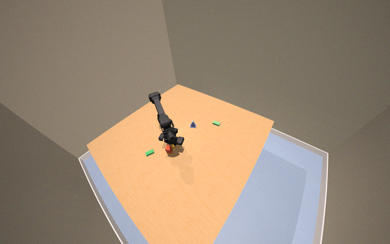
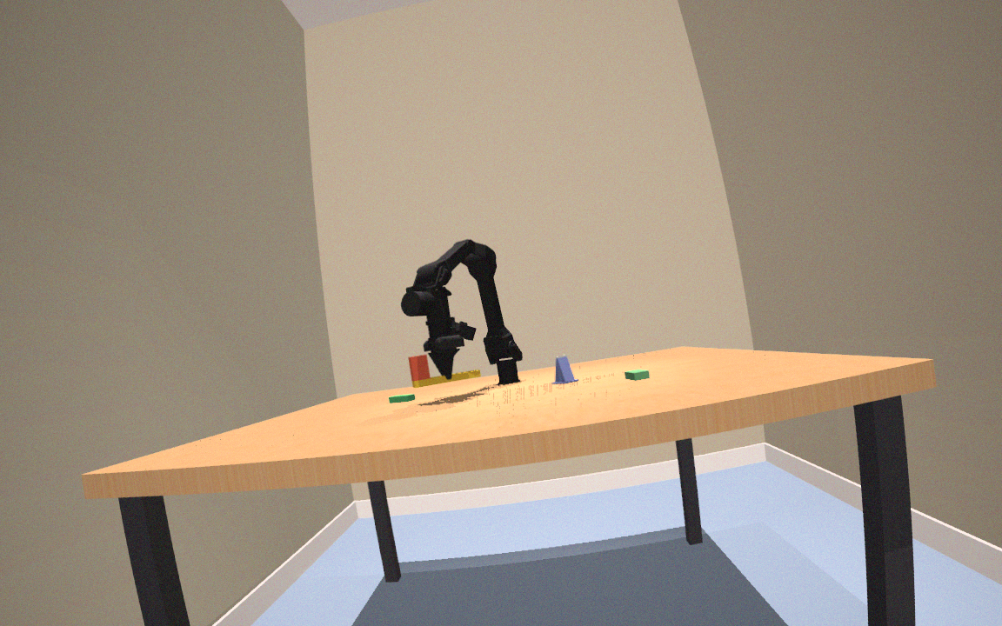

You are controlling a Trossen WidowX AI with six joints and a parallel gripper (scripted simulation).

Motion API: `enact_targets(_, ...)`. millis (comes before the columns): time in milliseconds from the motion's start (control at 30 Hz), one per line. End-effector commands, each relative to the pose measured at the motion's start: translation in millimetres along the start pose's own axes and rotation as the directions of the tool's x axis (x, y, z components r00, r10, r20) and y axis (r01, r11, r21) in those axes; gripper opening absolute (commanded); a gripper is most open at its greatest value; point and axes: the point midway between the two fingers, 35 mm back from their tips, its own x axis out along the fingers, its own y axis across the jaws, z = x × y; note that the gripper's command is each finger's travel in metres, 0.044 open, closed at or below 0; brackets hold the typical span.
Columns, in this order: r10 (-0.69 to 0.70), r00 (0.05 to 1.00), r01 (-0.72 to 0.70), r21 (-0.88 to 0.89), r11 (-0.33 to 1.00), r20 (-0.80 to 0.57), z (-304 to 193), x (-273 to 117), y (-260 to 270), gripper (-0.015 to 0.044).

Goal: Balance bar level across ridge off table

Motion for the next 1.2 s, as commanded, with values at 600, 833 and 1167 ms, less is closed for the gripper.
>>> enact_targets(600,-0.005,1.000,0.005,-0.003,1.000,-0.002,2.7,-57.7,2.3,0.0000)
enact_targets(833,-0.005,1.000,0.005,0.000,1.000,-0.002,5.1,-70.7,3.5,0.0000)
enact_targets(1167,-0.008,1.000,0.007,0.153,0.988,0.000,32.3,-71.1,-21.7,0.0000)
